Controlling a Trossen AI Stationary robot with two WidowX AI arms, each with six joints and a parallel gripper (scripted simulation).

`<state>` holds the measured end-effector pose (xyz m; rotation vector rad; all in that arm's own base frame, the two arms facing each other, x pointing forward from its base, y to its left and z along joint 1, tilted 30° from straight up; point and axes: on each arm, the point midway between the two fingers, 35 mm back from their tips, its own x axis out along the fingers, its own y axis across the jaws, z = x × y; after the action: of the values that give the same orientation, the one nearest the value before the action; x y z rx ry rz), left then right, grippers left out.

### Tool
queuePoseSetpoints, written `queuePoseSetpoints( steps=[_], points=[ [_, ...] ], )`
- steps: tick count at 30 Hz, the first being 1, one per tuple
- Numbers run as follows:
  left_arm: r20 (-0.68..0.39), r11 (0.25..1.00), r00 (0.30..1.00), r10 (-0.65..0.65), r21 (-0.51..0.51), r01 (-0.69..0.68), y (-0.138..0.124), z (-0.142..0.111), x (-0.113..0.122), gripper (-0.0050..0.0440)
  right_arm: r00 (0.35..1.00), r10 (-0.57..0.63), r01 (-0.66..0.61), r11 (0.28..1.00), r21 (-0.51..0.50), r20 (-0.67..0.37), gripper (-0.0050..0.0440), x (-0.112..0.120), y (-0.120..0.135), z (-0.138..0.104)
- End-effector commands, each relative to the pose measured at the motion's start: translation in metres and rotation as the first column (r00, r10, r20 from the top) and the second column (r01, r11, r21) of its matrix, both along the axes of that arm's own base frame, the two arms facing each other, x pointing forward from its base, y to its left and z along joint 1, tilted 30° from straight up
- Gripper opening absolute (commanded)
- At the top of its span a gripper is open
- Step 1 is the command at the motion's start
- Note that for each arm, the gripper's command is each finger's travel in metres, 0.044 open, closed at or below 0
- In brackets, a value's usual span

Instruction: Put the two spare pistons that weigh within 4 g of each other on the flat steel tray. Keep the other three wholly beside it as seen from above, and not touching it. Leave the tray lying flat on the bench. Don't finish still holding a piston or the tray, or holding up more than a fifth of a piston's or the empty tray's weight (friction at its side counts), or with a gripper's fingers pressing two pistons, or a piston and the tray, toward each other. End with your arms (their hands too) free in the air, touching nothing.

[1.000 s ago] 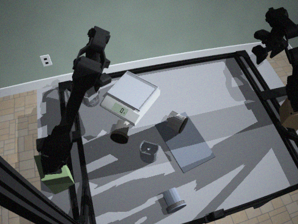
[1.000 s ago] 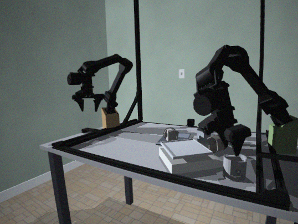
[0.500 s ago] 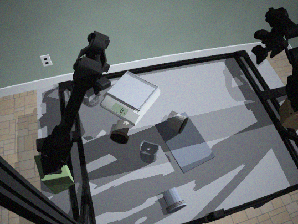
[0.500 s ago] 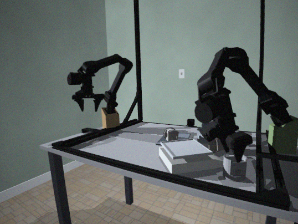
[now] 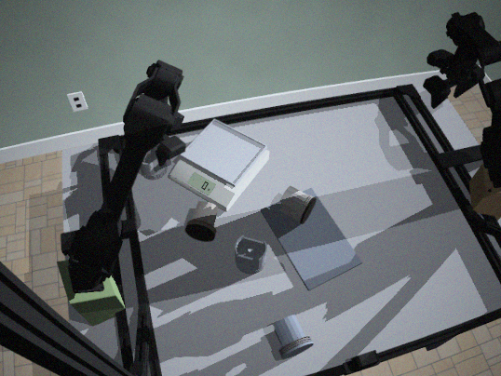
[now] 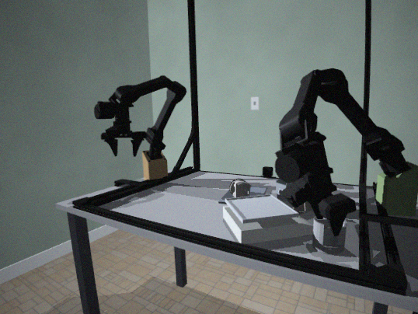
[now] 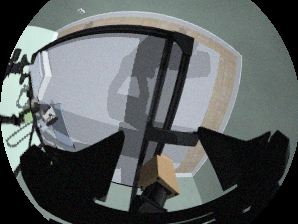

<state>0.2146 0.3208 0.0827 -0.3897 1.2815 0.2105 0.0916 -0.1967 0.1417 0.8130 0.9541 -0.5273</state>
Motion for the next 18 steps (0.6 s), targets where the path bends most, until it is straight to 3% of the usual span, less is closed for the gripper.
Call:
queuePoseSetpoints(
  steps=[1,17,18],
  points=[
    [-0.009,1.000,1.000,0.001,-0.011,-0.001,-0.002,-0.011,0.001,0.0378,1.000,0.001,-0.001,1.000,0.000,0.002,0.0440,0.000,0.000,0.000],
    [-0.011,1.000,1.000,0.001,-0.012,-0.002,-0.004,-0.031,0.006,0.0378,1.000,0.001,-0.001,1.000,0.000,0.002,0.0440,0.000,0.000,0.000],
    [-0.011,1.000,1.000,0.001,-0.012,-0.002,-0.004,-0.031,0.006,0.0158,1.000,0.001,-0.001,1.000,0.000,0.002,0.0440,0.000,0.000,0.000]
  ],
)
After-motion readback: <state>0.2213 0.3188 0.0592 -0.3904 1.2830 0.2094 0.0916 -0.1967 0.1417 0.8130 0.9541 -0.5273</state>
